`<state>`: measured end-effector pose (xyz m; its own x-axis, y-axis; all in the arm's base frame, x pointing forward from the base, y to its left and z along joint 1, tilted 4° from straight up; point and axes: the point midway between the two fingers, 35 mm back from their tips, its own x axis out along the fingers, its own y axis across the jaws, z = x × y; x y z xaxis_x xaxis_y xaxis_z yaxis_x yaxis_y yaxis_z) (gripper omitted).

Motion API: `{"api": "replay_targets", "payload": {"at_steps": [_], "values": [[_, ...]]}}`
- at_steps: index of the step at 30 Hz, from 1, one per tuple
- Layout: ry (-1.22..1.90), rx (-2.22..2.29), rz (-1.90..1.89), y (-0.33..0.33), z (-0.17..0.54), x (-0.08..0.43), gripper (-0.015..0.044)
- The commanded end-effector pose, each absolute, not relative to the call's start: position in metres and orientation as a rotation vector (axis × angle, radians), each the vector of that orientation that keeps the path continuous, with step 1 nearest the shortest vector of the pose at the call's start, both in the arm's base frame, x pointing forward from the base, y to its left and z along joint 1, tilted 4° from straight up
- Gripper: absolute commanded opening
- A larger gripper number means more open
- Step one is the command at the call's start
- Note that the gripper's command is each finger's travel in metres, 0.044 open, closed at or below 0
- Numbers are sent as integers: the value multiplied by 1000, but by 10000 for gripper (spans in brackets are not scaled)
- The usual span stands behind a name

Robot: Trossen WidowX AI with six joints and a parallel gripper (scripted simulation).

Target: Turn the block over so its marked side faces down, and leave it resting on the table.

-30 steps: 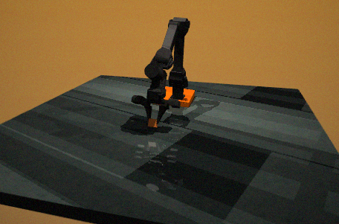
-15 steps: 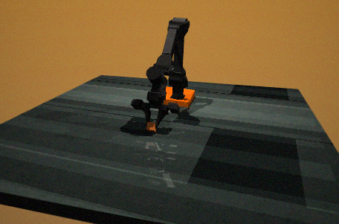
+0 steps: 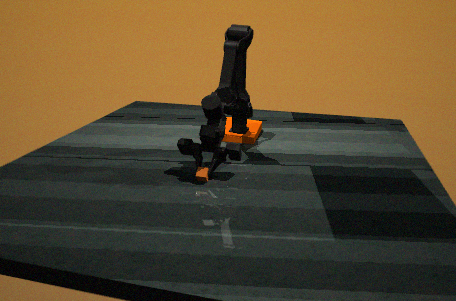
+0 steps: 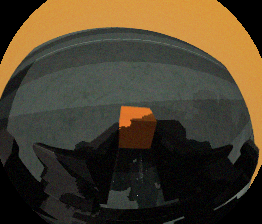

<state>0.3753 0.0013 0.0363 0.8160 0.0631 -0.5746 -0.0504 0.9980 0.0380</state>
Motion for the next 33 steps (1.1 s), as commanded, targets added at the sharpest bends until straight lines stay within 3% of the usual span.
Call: {"api": "replay_targets", "payload": {"at_steps": [1,29,33], "values": [[559,33,63,2,31,369,0],[431,37,63,3,35,359,0],[431,37,63,3,35,359,105]]}}
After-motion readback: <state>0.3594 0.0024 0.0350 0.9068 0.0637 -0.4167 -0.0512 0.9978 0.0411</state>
